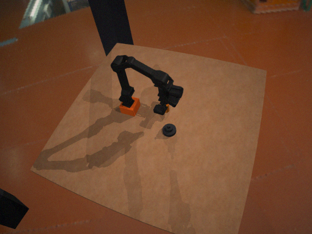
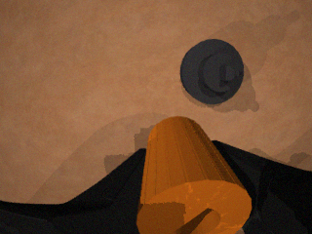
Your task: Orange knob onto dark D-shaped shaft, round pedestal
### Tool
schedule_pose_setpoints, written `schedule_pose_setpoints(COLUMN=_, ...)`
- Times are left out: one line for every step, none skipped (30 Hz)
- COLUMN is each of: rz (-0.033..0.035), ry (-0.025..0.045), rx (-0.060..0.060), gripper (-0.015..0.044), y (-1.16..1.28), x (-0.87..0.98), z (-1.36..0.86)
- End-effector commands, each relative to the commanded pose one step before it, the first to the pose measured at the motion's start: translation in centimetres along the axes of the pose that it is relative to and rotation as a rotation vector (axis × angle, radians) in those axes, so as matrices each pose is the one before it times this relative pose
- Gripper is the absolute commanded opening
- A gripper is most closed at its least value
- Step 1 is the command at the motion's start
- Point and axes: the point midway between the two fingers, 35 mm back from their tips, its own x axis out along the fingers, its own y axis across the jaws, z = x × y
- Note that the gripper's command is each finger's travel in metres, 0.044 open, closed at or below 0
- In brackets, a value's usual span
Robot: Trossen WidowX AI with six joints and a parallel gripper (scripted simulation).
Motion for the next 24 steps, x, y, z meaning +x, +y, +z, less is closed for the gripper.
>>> schedule_pose_setpoints(rz=-0.00028, ry=-0.00824, rx=-0.0051, gripper=0.0000, y=-0.688, x=0.176, z=0.850)
schedule_pose_setpoints(rz=-0.00025, ry=-0.00016, rx=0.0000, gripper=0.0000, y=-0.229, x=0.106, z=0.172)
schedule_pose_setpoints(rz=-0.00025, ry=-0.00016, rx=0.0000, gripper=0.0000, y=-0.232, x=0.107, z=0.170)
schedule_pose_setpoints(rz=-0.00026, ry=-0.00016, rx=0.0000, gripper=0.0000, y=-0.235, x=0.109, z=0.168)
schedule_pose_setpoints(rz=-0.00026, ry=-0.00016, rx=0.0000, gripper=0.0000, y=-0.238, x=0.110, z=0.165)
schedule_pose_setpoints(rz=-0.00027, ry=-0.00015, rx=0.0000, gripper=0.0000, y=-0.240, x=0.111, z=0.163)
schedule_pose_setpoints(rz=-0.00027, ry=-0.00015, rx=0.0000, gripper=0.0000, y=-0.243, x=0.113, z=0.160)
schedule_pose_setpoints(rz=-0.00028, ry=-0.00015, rx=0.0000, gripper=0.0000, y=-0.246, x=0.114, z=0.158)
schedule_pose_setpoints(rz=-0.00028, ry=-0.00015, rx=0.0000, gripper=0.0000, y=-0.249, x=0.116, z=0.155)
schedule_pose_setpoints(rz=-0.00029, ry=-0.00015, rx=0.0000, gripper=0.0000, y=-0.251, x=0.117, z=0.152)
schedule_pose_setpoints(rz=-0.00029, ry=-0.00014, rx=0.0000, gripper=0.0000, y=-0.254, x=0.118, z=0.150)
schedule_pose_setpoints(rz=-0.00030, ry=-0.00014, rx=0.0000, gripper=0.0000, y=-0.256, x=0.120, z=0.147)
schedule_pose_setpoints(rz=-0.00030, ry=-0.00014, rx=0.0000, gripper=0.0000, y=-0.259, x=0.121, z=0.144)
schedule_pose_setpoints(rz=-0.00031, ry=-0.00014, rx=0.0000, gripper=0.0000, y=-0.262, x=0.122, z=0.141)
schedule_pose_setpoints(rz=-0.00031, ry=-0.00013, rx=0.0000, gripper=0.0000, y=-0.264, x=0.124, z=0.138)
schedule_pose_setpoints(rz=-0.00032, ry=-0.00013, rx=0.0000, gripper=0.0000, y=-0.267, x=0.125, z=0.135)
schedule_pose_setpoints(rz=-0.00032, ry=-0.00013, rx=0.0000, gripper=0.0000, y=-0.269, x=0.126, z=0.132)
schedule_pose_setpoints(rz=-0.00033, ry=-0.00013, rx=0.0000, gripper=0.0000, y=-0.271, x=0.128, z=0.129)
schedule_pose_setpoints(rz=-0.00033, ry=-0.00012, rx=0.0000, gripper=0.0000, y=-0.274, x=0.129, z=0.126)
schedule_pose_setpoints(rz=-0.00034, ry=-0.00012, rx=0.0000, gripper=0.0000, y=-0.278, x=0.128, z=0.124)
schedule_pose_setpoints(rz=-0.00035, ry=-0.00012, rx=0.0000, gripper=0.0000, y=-0.280, x=0.130, z=0.121)
schedule_pose_setpoints(rz=-0.00035, ry=-0.00011, rx=0.0000, gripper=0.0000, y=-0.283, x=0.131, z=0.117)
schedule_pose_setpoints(rz=-0.00029, ry=-0.00009, rx=0.0000, gripper=0.0000, y=-0.236, x=0.109, z=0.095)
schedule_pose_setpoints(rz=-0.00018, ry=-0.00005, rx=0.0000, gripper=0.0000, y=-0.142, x=0.066, z=0.056)
